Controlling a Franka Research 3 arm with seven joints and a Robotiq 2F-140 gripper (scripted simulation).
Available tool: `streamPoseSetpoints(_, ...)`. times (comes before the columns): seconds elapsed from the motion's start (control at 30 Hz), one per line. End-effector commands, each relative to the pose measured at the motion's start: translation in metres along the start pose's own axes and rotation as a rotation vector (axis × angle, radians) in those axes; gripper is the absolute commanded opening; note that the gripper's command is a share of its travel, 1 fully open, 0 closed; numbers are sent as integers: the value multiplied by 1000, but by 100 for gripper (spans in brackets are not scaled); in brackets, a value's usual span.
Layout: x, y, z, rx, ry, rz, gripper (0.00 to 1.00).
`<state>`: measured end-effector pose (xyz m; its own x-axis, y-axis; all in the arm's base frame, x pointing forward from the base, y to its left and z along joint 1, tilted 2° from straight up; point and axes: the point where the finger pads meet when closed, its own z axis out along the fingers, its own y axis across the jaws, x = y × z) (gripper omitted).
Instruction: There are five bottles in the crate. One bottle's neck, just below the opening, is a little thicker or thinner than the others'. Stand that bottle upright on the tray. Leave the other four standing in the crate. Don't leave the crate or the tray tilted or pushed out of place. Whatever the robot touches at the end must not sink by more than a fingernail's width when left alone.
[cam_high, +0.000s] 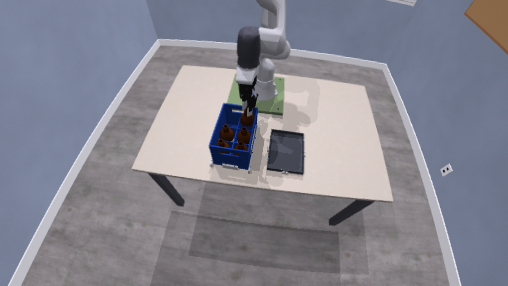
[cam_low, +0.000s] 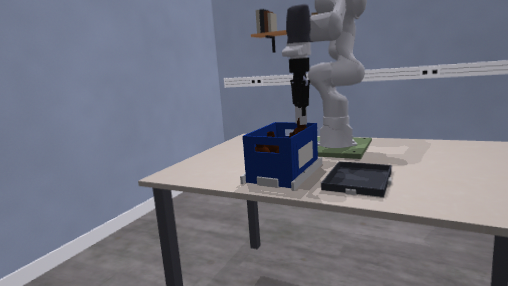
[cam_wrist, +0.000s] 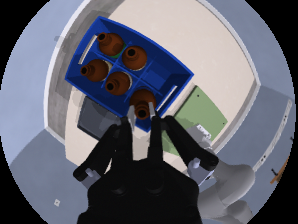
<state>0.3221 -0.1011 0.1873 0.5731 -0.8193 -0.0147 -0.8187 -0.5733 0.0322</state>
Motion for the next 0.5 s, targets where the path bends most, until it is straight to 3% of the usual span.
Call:
streamPoseSetpoints(0.0, 1, 1, -4, 1, 2, -3, 10)
streamPoseSetpoints(0.47, 2, 1, -16, 1, 2, -3, 10)
